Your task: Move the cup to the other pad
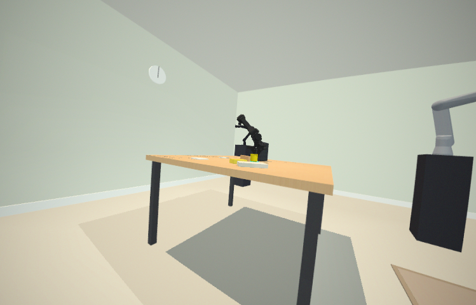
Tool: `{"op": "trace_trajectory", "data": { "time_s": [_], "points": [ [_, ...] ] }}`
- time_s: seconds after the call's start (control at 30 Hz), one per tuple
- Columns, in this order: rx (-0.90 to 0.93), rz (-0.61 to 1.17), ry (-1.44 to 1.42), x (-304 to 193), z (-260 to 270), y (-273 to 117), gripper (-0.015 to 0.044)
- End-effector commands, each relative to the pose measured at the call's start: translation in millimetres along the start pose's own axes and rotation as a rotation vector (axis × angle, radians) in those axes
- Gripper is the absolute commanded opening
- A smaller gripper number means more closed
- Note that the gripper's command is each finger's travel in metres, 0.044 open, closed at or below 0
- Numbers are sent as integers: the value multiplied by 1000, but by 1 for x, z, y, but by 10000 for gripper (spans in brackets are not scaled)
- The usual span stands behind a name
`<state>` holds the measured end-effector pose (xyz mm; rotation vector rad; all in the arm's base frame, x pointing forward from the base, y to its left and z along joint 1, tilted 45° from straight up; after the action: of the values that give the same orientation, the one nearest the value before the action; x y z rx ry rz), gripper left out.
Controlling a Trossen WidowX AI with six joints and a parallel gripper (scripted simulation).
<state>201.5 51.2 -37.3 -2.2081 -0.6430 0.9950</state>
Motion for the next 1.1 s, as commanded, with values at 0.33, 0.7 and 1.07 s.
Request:
{"op": "trace_trajectory", "data": {
  "time_s": [0.33, 0.7, 1.07],
  "points": [
    [0, -10, 3, 3, 0, -19, 146],
    [0, -9, 0, 2, 1, -33, 146],
    [-1, -7, -2, -2, 3, -46, 146]
  ]
}}
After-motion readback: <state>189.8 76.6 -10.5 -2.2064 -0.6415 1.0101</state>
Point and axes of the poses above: the point midway between the two fingers, 35 mm back from their tips, its own y axis out along the fingers, its own z axis across the jaws, x = y × z, the point moved 6 cm from there along -y, back along the fingers, and after that the axes turned 14 degrees about y, right-handed, at the moved point
